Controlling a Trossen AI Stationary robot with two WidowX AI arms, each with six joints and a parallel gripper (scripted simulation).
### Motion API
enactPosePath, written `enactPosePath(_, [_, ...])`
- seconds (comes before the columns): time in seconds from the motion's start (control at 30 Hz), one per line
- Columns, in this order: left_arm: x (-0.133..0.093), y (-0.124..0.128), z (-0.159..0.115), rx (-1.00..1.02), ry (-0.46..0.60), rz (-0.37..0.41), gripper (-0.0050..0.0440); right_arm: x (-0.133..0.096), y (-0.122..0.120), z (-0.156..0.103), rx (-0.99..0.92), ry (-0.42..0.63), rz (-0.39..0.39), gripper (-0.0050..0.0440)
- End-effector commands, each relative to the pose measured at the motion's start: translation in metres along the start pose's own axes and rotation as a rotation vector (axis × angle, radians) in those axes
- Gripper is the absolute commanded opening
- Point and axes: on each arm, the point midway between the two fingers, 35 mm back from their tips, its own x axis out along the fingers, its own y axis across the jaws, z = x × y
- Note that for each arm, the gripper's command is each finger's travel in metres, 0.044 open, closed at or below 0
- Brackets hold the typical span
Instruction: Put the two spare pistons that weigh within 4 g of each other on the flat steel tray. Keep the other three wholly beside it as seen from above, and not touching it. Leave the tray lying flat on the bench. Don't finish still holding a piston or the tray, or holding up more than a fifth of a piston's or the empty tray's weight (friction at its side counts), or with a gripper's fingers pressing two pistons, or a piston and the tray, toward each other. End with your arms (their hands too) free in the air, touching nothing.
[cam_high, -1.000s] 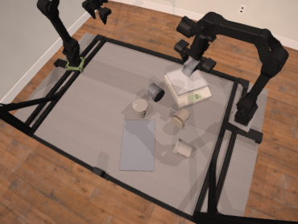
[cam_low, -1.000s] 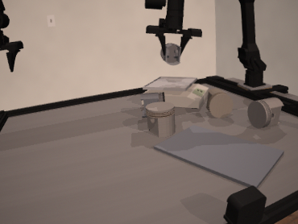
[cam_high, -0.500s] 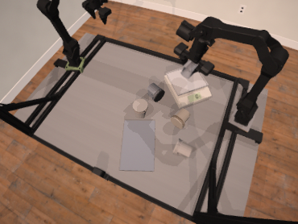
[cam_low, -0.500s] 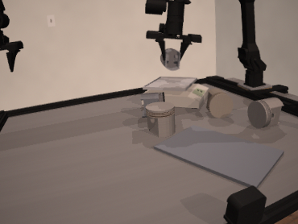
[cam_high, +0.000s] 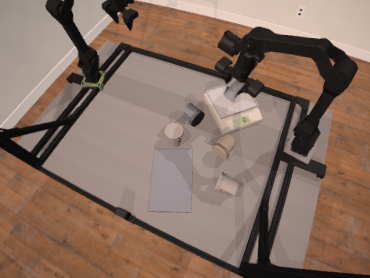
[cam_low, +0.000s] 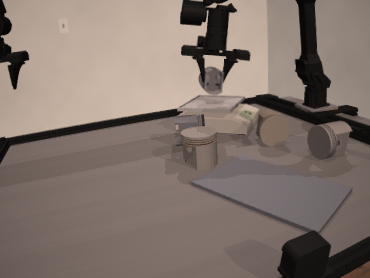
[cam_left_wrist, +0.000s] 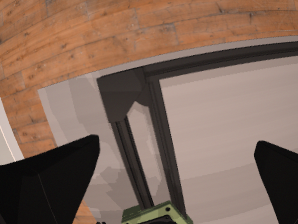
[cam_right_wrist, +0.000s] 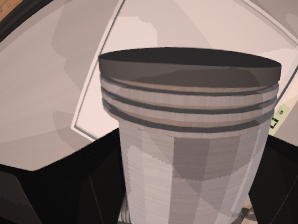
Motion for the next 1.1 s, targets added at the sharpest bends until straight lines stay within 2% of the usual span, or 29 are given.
enactPosePath(0.0, [0.000,-0.001,0.000,0.003,0.001,-0.004,0.0440,0.009,-0.001,0.001,0.002,-0.006,-0.003,0.0158])
enactPosePath(0.43, [0.000,-0.001,0.000,0.003,0.001,-0.004,0.0440,0.027,-0.001,0.001,0.002,-0.006,-0.003,0.0158])
enactPosePath(0.7, [0.000,-0.001,0.000,0.003,0.001,-0.004,0.0440,0.027,-0.001,0.001,0.002,-0.006,-0.003,0.0158])
enactPosePath(0.73, [0.000,-0.001,0.000,0.003,0.001,-0.004,0.0440,0.027,-0.001,0.001,0.002,-0.006,-0.003,0.0378])
enactPosePath(1.07, [0.000,-0.001,0.000,0.003,0.001,-0.004,0.0440,0.027,-0.001,0.001,0.002,-0.006,-0.003,0.0378])
